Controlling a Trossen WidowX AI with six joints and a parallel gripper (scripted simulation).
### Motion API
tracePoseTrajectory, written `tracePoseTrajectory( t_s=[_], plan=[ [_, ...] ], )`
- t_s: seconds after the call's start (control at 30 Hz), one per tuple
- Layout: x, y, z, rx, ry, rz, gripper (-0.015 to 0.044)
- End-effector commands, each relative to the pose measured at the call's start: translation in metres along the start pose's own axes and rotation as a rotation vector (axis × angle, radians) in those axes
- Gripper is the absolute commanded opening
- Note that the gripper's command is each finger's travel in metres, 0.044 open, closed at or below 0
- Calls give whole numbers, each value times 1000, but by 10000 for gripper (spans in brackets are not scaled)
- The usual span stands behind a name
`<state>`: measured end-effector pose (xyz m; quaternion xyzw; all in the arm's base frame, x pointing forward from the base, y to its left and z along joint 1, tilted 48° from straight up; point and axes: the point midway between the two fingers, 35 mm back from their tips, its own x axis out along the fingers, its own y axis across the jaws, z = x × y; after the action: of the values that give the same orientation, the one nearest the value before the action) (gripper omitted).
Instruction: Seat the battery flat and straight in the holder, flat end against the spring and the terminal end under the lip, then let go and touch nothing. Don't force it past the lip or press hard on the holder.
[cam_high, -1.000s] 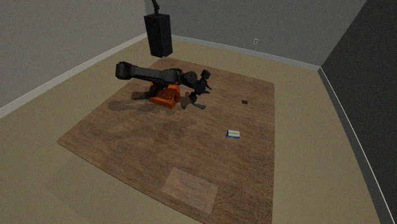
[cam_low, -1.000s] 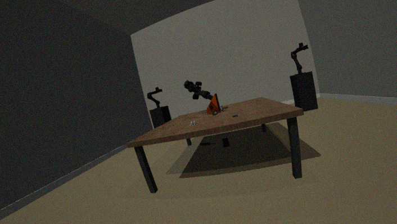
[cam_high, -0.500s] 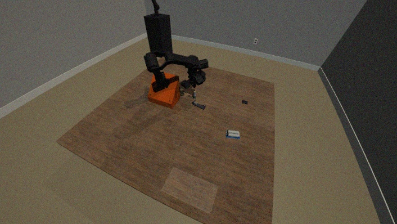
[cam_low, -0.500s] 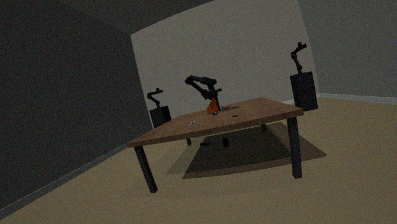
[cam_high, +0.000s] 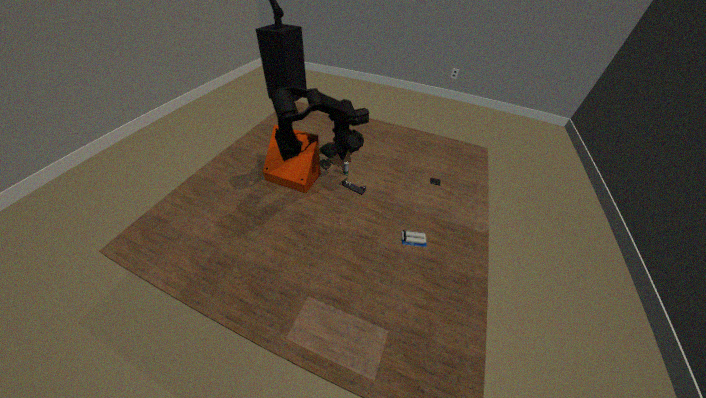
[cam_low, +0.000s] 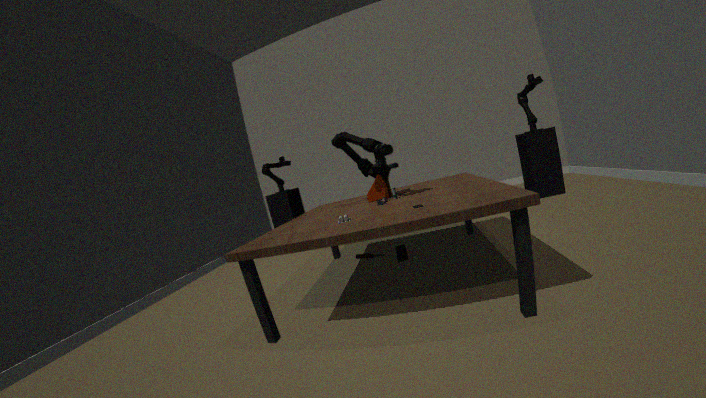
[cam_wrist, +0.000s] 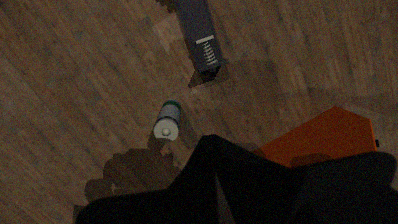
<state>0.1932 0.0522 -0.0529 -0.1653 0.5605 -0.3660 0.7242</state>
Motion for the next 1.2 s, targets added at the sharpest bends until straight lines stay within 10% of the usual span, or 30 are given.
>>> tracePoseTrajectory(
  t_s=[0.0, 1.17],
  plan=[
    [37, -6, -4, -14, 10, -28, 0],
    [63, 30, -4, -11, 8, -31, 0]
  ],
)
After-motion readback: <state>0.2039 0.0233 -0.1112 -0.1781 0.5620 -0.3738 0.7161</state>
